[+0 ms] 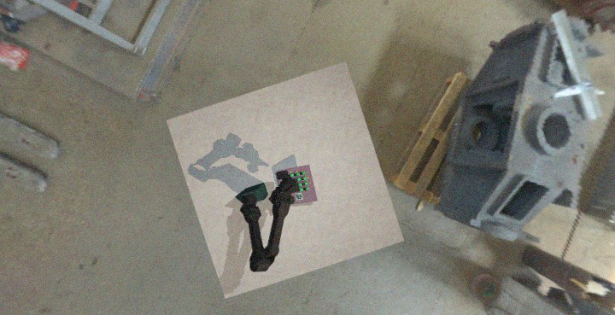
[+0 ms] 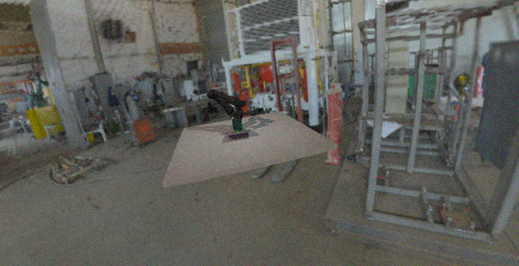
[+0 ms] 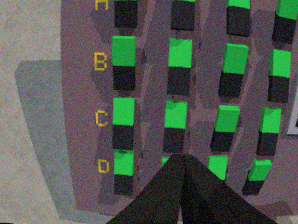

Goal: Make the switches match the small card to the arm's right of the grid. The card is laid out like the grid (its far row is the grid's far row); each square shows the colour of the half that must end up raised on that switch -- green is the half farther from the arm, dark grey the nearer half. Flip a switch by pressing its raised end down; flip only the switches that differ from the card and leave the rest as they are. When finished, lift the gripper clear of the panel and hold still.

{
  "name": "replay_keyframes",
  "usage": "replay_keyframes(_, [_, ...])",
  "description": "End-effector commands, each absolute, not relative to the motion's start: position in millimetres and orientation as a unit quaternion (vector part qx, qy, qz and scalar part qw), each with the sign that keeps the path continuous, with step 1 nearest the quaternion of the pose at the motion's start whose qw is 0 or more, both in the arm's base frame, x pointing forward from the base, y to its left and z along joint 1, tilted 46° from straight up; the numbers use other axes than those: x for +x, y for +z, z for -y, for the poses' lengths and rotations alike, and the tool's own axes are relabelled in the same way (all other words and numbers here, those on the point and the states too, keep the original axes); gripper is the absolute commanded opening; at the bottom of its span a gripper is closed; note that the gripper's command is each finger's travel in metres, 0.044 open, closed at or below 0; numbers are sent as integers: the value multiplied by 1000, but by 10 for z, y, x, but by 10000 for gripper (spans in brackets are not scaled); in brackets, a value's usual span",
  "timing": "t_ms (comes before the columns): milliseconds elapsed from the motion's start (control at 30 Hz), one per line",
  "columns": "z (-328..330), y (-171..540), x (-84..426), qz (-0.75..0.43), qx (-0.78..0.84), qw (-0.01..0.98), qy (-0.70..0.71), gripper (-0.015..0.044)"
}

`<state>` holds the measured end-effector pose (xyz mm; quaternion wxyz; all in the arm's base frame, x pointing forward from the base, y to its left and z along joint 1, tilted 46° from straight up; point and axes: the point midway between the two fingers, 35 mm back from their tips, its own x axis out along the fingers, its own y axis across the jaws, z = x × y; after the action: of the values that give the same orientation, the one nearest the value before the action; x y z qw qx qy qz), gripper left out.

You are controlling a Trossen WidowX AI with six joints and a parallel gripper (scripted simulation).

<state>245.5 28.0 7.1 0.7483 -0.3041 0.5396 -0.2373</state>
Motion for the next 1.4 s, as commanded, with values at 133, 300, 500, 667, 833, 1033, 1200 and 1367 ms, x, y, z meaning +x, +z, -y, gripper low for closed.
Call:
replay_keyframes(133, [-58, 333, 2422, -541, -302, 748, -241, 0])
replay_keyframes(300, [59, 216, 2485, -545, -300, 744, -243, 0])
replay_keyframes(500, [185, 105, 2536, -550, -299, 741, -245, 0])
replay_keyframes(667, [250, 47, 2562, -549, -299, 741, -245, 0])
replay_keyframes(833, [272, 25, 2572, -549, -299, 741, -245, 0])
replay_keyframes(1033, [336, -36, 2600, -549, -299, 741, -245, 0])
replay_keyframes(1200, [353, -52, 2607, -549, -299, 741, -245, 0])
replay_keyframes(1367, [353, -52, 2607, -549, -299, 741, -245, 0])
